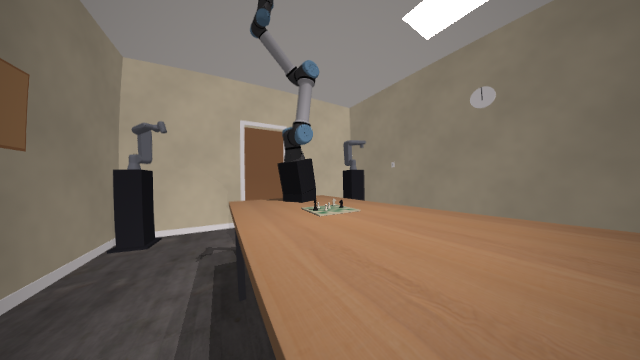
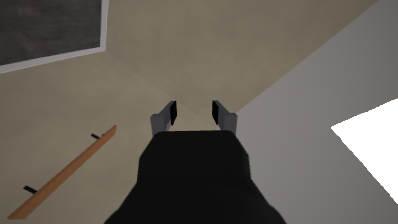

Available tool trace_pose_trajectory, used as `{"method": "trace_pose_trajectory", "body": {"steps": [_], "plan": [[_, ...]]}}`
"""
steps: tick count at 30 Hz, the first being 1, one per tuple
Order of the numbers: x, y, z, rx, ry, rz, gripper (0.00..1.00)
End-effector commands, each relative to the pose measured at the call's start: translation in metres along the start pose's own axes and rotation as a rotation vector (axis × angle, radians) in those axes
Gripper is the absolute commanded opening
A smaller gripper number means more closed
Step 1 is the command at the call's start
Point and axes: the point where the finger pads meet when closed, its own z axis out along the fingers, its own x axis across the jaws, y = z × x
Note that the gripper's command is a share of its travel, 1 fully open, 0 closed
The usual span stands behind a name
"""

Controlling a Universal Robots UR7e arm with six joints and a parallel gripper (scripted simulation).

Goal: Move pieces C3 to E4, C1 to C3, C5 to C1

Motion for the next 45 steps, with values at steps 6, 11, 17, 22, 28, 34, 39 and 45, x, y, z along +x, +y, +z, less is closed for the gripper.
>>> {"method": "trace_pose_trajectory", "body": {"steps": [6, 11, 17, 22, 28, 34, 39, 45], "plan": [[0.000, 0.000, 0.000, 0.000, 0.001, -0.001, 1.00], [0.000, 0.000, 0.000, 0.000, 0.001, -0.001, 1.00], [0.000, 0.000, 0.000, 0.000, 0.001, -0.001, 1.00], [-0.003, 0.001, 0.001, 0.001, -0.002, 0.003, 1.00], [-0.030, 0.008, 0.014, 0.012, -0.025, 0.036, 1.00], [-0.071, 0.017, 0.033, 0.030, -0.061, 0.084, 1.00], [-0.152, 0.022, 0.069, 0.071, -0.134, 0.173, 1.00], [-0.242, 0.014, 0.105, 0.126, -0.216, 0.264, 1.00]]}}
